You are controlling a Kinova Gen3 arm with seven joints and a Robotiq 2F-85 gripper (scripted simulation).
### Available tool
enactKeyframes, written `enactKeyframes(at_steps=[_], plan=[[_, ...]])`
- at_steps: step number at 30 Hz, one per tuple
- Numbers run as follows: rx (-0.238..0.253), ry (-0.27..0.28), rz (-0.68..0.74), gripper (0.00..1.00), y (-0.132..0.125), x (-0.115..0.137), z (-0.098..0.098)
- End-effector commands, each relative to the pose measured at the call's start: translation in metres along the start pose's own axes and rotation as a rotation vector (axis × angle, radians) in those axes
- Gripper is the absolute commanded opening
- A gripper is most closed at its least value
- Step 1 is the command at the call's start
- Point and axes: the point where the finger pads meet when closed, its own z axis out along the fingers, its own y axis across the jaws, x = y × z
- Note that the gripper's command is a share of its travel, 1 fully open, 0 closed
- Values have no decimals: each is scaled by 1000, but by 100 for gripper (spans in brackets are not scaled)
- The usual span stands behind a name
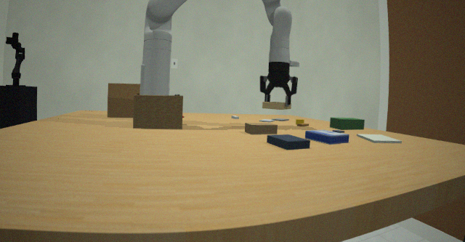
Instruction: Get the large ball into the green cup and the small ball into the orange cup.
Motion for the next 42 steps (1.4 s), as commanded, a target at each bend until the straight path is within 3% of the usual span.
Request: enactKeyframes(at_steps=[1, 26, 42], plan=[[-3, 4, 7, 74, 2, -2, -1], [-26, -16, 7, 74, 2, -2, -1], [8, 2, 7, 74, 2, -2, -1]])
